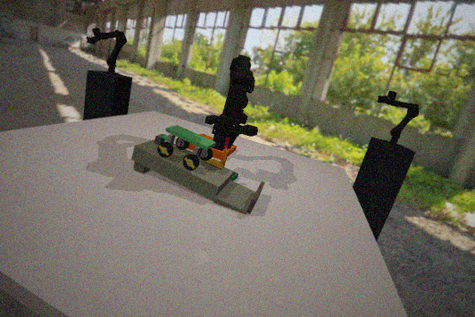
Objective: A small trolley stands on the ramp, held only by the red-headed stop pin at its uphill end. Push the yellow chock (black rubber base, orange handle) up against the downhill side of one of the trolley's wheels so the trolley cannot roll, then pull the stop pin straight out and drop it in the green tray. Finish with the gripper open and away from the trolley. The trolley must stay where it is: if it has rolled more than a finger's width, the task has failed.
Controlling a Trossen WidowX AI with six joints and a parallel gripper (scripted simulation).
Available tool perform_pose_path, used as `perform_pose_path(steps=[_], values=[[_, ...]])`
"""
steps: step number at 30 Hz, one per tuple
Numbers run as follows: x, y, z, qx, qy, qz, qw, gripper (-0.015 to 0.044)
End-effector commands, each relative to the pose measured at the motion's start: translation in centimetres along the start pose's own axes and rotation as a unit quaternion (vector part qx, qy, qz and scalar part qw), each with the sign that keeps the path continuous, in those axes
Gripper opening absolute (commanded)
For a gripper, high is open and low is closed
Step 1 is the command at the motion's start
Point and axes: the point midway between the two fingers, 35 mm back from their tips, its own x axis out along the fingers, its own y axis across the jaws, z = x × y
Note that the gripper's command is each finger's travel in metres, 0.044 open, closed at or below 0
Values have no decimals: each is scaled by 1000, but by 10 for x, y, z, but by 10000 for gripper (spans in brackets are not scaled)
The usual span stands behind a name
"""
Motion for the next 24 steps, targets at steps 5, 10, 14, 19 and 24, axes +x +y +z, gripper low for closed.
perform_pose_path(steps=[5, 10, 14, 19, 24], values=[[19, -5, 0, -1, 0, -58, 998, 0], [35, -12, 1, -1, 1, -68, 998, 0], [47, -18, 1, -2, 1, -69, 998, 0], [60, -24, 2, -2, 1, -69, 998, 0], [60, -24, 2, -2, 1, -69, 998, 53]])
